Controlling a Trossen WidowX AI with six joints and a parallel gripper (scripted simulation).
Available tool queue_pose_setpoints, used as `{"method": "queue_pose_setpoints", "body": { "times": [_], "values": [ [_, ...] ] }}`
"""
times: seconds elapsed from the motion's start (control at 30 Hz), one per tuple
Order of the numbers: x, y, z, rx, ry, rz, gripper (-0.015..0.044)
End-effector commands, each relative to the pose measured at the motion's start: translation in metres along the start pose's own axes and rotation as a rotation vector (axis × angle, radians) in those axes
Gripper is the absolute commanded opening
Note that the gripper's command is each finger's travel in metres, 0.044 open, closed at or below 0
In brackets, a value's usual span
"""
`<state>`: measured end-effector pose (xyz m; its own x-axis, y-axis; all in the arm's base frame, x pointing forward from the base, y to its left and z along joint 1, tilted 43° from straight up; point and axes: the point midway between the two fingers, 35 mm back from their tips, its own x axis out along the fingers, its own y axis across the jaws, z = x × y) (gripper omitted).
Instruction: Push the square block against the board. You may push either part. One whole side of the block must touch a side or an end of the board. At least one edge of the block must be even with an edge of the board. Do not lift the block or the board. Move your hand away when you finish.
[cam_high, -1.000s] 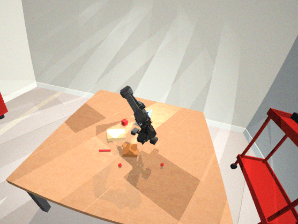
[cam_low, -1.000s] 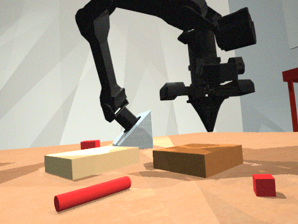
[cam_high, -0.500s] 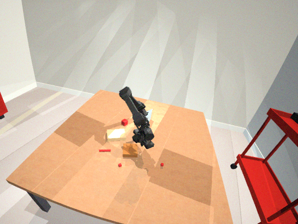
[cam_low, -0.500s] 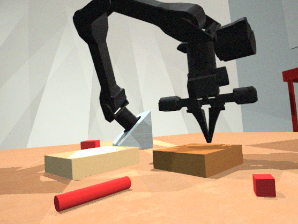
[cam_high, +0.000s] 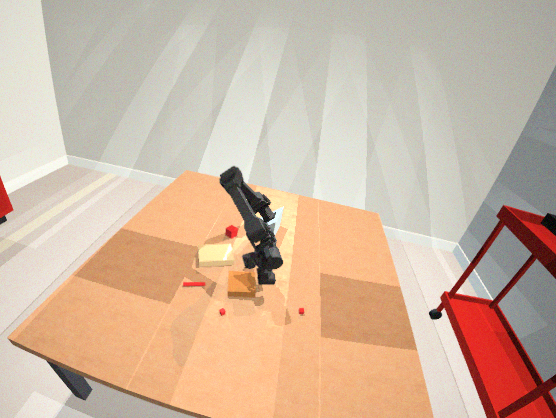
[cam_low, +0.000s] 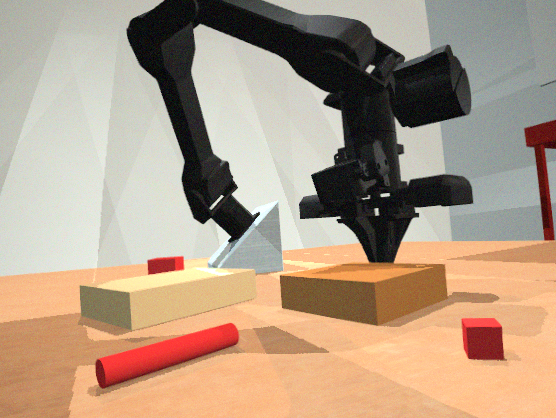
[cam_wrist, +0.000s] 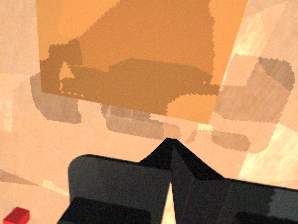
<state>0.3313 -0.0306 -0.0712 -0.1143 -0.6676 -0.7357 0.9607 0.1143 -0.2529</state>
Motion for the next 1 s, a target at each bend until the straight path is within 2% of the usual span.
{"method": "queue_pose_setpoints", "body": {
  "times": [0.0,0.97],
  "values": [
    [0.002,-0.001,0.001,0.037,-0.007,0.000,0.0000],
    [0.001,0.000,0.029,0.039,-0.005,0.002,0.0000]
  ]
}}
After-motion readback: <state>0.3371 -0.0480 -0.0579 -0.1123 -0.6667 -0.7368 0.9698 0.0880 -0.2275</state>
